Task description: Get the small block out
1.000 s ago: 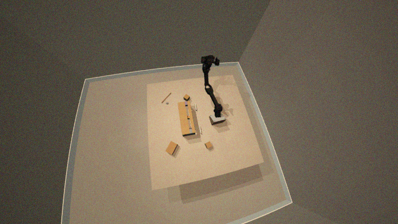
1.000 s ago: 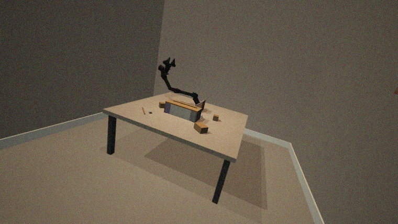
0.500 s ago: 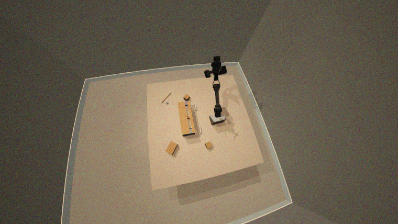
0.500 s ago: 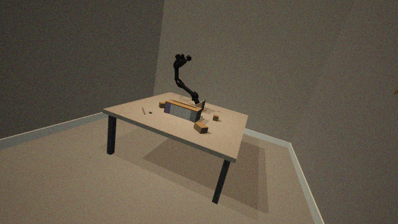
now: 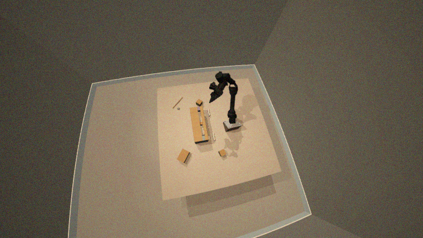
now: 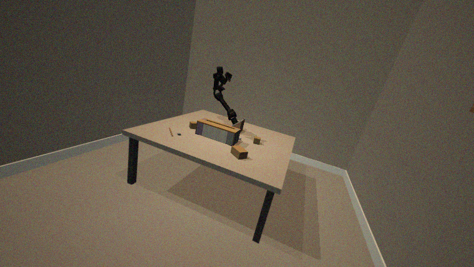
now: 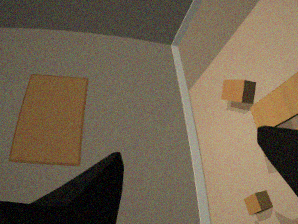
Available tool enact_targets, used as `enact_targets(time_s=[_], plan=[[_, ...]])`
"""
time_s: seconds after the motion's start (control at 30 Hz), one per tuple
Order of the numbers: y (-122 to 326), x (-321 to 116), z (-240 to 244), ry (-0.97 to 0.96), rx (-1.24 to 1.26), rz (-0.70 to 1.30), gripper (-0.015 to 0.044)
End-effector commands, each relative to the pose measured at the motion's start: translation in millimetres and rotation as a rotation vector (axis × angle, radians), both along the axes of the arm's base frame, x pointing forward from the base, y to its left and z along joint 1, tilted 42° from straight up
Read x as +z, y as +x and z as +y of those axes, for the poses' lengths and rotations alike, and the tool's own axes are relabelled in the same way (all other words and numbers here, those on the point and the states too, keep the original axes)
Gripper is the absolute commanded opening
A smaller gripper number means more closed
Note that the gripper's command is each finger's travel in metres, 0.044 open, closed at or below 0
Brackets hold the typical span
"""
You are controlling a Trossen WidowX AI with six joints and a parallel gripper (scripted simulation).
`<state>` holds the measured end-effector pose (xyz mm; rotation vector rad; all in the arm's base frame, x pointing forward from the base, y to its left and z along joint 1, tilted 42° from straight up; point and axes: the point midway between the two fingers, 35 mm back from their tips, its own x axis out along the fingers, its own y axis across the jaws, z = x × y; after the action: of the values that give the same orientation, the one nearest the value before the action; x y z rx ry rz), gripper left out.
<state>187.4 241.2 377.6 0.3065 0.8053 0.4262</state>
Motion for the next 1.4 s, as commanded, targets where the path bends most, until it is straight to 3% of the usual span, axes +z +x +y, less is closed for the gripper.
enact_targets(time_s=[0.0,0.27,0.5,1.37], plan=[[39,-53,-16,-0.045,-0.274,0.167,0.04],[94,-155,-88,-0.079,-0.935,0.456,0.04],[103,-225,-164,-0.107,-1.486,0.603,0.04],[109,-244,-183,-0.107,-1.5,0.606,0.04]])
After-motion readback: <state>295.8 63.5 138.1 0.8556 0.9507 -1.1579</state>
